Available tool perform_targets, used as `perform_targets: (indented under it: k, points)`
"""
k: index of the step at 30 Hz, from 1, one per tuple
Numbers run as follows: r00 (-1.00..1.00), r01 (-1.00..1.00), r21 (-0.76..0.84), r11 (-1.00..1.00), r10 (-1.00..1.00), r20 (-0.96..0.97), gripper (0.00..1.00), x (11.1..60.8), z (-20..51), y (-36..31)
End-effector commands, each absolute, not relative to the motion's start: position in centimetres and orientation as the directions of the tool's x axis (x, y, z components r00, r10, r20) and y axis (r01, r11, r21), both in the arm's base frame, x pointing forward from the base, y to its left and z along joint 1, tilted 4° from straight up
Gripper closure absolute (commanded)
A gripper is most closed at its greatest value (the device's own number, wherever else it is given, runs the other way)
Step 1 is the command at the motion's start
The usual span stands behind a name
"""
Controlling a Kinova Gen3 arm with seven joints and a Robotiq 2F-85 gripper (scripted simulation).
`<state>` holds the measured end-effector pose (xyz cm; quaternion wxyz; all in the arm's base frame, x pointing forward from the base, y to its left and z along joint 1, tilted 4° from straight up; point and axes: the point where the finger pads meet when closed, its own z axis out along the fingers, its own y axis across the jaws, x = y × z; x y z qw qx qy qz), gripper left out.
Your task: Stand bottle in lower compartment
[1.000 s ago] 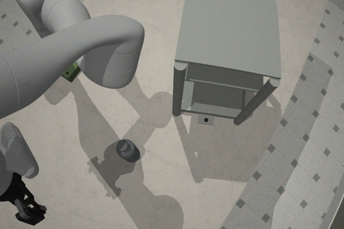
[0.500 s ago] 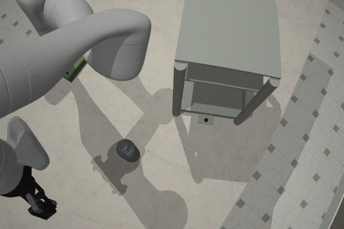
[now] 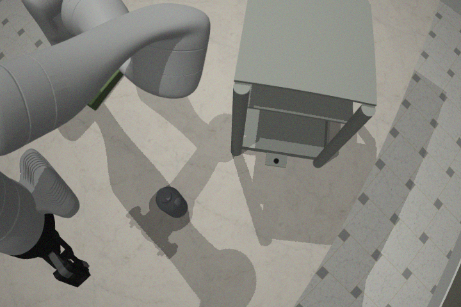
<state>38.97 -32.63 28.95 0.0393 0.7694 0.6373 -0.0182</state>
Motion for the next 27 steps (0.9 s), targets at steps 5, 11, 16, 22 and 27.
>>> perform_targets:
  k: [5,11,16,22,27]
  points:
    - [0.156,0.987,0.037,-0.154,0.985,-0.072,0.00,39.4,28.9,-31.7]
    - [0.118,0.993,0.032,-0.116,0.991,-0.063,0.00,39.8,28.7,-30.8]
    - [0.080,0.996,0.029,-0.079,0.995,-0.055,0.00,40.1,28.6,-29.9]
    - [0.080,0.996,0.029,-0.079,0.995,-0.055,0.00,40.1,28.6,-29.9]
    - [0.044,0.999,0.025,-0.043,0.998,-0.047,0.00,40.4,28.4,-29.0]
